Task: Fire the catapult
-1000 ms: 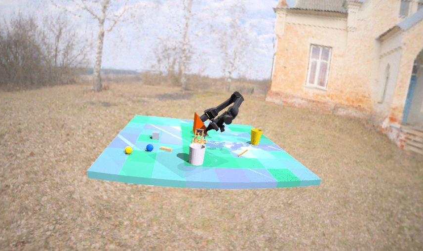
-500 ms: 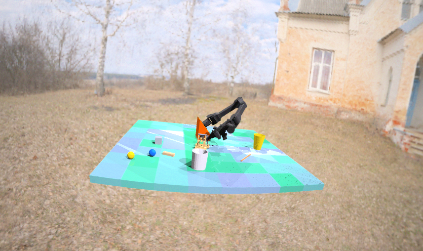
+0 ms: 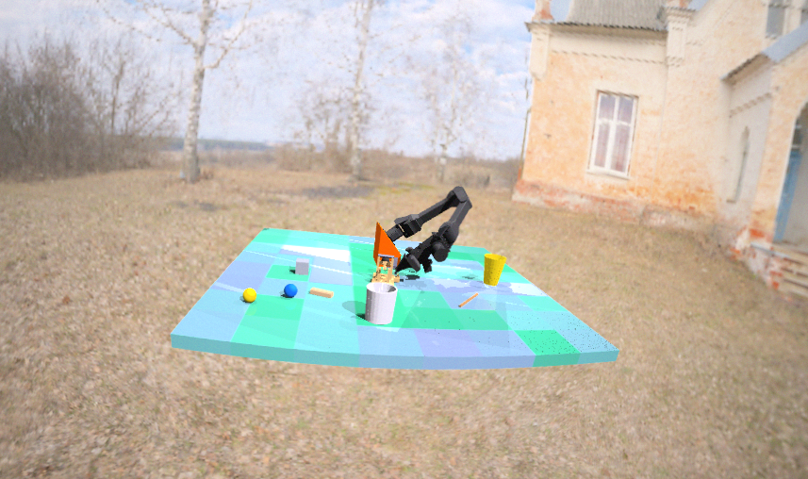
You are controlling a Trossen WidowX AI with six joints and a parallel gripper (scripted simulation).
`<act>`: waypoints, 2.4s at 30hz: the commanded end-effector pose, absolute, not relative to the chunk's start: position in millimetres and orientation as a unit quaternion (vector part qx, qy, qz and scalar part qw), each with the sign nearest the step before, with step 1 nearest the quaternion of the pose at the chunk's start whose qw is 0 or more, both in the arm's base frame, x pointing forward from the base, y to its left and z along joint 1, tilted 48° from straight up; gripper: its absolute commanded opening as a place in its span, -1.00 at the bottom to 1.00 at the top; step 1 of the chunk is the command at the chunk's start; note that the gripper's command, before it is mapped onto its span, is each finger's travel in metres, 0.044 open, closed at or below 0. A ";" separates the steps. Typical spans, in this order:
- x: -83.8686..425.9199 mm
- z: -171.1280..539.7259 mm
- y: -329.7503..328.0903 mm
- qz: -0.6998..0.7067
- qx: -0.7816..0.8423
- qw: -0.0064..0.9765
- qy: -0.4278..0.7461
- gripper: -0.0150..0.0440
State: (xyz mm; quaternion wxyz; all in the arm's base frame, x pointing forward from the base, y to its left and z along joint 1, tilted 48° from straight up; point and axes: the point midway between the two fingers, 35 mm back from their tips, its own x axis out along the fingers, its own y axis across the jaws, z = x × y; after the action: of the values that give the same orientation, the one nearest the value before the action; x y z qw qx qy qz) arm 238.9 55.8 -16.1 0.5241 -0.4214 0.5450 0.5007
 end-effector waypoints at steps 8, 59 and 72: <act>248.3 26.1 46.1 0.505 -0.421 0.522 0.544 -0.49; 464.6 82.0 -104.7 0.193 0.103 0.813 0.539 1.00; 505.1 67.5 -180.8 0.112 0.291 0.819 0.482 1.00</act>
State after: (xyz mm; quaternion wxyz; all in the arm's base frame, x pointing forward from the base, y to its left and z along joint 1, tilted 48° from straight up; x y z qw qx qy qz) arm 498.5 -165.8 69.5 0.8198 0.2570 0.4965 0.1239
